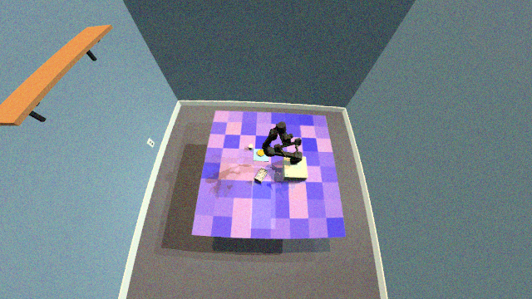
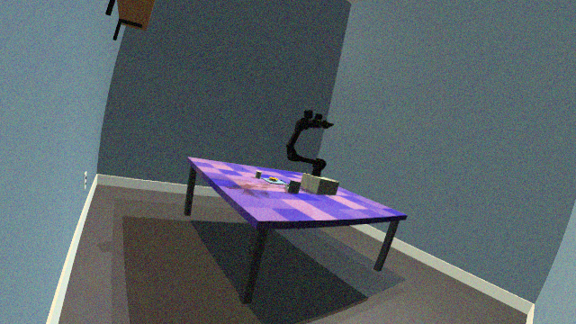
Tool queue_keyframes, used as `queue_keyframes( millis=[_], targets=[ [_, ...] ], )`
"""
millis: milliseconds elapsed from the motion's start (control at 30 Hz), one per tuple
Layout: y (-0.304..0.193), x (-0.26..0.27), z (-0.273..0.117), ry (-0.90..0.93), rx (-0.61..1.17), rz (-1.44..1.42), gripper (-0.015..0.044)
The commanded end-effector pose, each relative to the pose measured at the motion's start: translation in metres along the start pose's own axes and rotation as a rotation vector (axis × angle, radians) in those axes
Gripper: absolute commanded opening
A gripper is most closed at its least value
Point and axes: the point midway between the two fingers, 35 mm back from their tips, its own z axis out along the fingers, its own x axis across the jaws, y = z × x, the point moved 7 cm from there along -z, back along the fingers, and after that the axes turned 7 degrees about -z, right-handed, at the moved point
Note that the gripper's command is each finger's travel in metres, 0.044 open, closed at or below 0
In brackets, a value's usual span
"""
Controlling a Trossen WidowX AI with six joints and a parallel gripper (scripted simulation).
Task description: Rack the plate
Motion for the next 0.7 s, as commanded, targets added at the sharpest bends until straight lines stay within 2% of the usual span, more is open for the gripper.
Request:
queue_keyframes(
  millis=[0, 400, 667],
  targets=[
    [0.0, 0.0, 0.0, -0.001, 0.0, -0.001, 0.04],
    [0.024, 0.051, -0.01, -0.17, 0.056, -0.173, 0.04],
    [0.032, 0.083, -0.002, -0.327, 0.151, -0.313, 0.04]
  ],
)
